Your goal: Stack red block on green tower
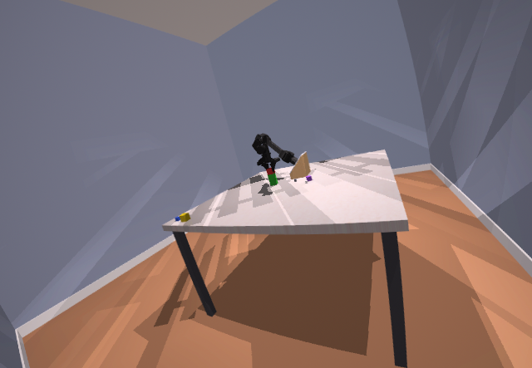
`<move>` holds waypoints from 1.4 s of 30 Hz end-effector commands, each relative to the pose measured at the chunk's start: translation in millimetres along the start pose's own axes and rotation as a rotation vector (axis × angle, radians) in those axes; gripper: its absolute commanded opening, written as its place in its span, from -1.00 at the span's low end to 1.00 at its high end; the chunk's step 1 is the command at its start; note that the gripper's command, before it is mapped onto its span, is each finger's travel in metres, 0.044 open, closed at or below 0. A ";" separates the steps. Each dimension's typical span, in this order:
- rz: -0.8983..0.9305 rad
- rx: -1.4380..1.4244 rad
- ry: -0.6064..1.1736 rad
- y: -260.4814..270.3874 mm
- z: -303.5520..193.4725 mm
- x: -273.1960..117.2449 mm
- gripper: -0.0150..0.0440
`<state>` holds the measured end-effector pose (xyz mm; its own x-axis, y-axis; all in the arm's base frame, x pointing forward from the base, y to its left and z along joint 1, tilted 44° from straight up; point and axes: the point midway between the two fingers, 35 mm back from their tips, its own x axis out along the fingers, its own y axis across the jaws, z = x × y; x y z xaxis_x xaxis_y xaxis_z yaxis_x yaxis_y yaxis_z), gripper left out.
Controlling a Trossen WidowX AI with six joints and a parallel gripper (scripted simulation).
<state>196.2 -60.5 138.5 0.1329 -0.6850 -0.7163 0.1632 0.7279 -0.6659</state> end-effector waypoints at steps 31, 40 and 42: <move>0.000 -0.003 0.001 -0.3 -0.2 -0.6 1.00; 0.000 -0.003 0.001 -0.3 -0.2 -0.6 1.00; 0.000 -0.003 0.001 -0.3 -0.2 -0.6 1.00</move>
<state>195.9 -60.1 139.4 0.1323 -0.6854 -0.7161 0.1610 0.7277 -0.6668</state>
